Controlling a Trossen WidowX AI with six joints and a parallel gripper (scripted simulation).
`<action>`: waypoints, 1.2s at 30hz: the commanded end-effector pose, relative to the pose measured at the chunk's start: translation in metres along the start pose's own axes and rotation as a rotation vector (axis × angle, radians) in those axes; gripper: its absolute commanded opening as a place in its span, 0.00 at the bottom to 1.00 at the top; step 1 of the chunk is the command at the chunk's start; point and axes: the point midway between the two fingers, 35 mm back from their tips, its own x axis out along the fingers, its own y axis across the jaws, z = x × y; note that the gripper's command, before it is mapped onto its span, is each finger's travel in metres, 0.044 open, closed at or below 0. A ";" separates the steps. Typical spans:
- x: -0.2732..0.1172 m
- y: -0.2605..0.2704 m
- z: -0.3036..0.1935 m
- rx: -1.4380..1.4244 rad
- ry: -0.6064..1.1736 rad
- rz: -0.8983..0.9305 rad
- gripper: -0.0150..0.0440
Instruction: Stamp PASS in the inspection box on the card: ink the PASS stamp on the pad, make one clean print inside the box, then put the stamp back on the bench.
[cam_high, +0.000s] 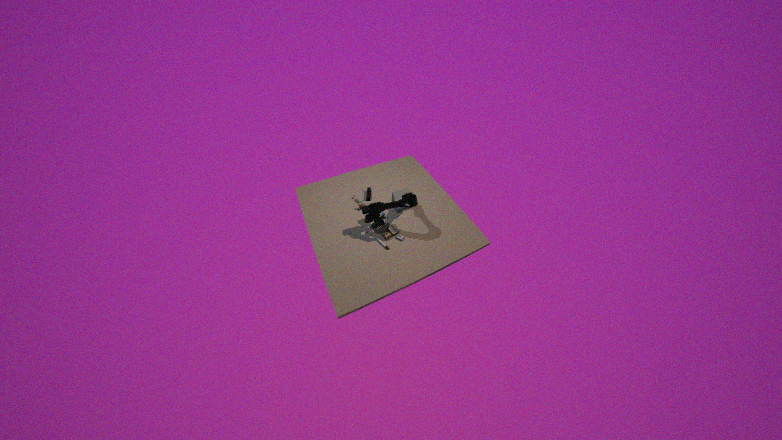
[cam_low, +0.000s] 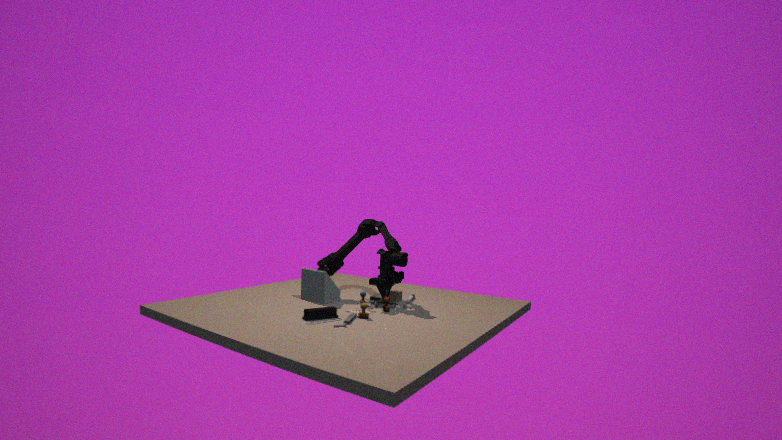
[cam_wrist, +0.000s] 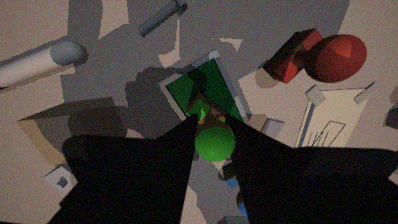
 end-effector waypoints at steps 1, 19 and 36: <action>-0.003 0.000 0.001 -0.003 -0.002 0.002 0.25; -0.023 0.000 0.002 -0.003 -0.002 0.000 0.25; -0.050 0.000 0.001 -0.003 -0.002 0.000 0.25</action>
